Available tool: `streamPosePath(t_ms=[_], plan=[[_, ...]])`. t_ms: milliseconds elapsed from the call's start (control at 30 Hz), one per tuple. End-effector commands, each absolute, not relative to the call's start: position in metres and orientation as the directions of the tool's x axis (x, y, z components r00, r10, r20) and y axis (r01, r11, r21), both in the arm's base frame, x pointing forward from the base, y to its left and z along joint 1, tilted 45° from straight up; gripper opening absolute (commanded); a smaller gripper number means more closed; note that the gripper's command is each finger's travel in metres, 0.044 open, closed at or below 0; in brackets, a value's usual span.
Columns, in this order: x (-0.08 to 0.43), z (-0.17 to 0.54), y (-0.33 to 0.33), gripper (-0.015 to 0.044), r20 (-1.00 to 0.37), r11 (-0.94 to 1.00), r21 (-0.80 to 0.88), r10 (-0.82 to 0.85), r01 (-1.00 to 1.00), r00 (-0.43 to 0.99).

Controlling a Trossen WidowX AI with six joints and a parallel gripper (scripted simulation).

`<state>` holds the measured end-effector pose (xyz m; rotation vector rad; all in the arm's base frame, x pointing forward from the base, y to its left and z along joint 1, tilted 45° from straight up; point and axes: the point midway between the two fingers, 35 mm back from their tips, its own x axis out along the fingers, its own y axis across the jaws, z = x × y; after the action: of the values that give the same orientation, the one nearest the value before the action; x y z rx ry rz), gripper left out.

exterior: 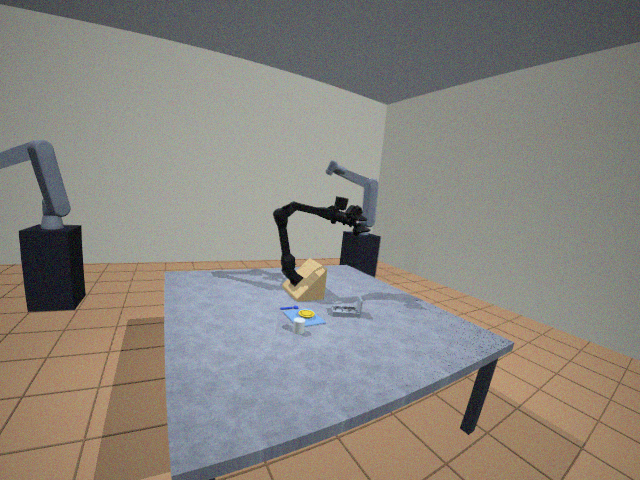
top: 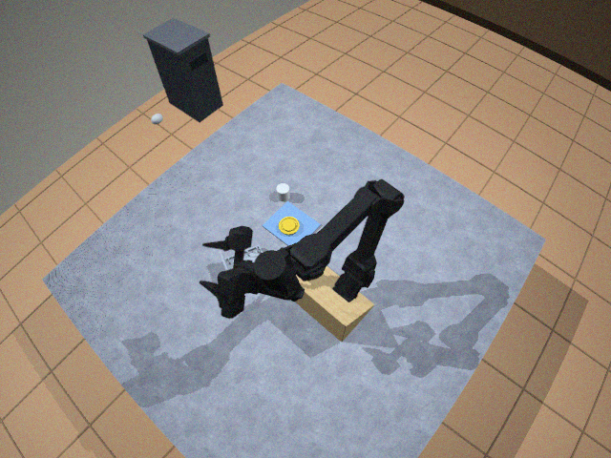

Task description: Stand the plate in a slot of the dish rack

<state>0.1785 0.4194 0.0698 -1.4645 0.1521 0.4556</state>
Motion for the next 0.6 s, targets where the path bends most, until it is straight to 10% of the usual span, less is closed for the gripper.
streamPosePath(t_ms=[0,567], plan=[[0.209,0.073,0.4,0.04,-0.414,0.083,-0.902,0.113,-0.424,0.903],[0.301,0.088,0.283,0.04,-0.561,0.288,-0.823,-0.285,-0.489,0.777]])
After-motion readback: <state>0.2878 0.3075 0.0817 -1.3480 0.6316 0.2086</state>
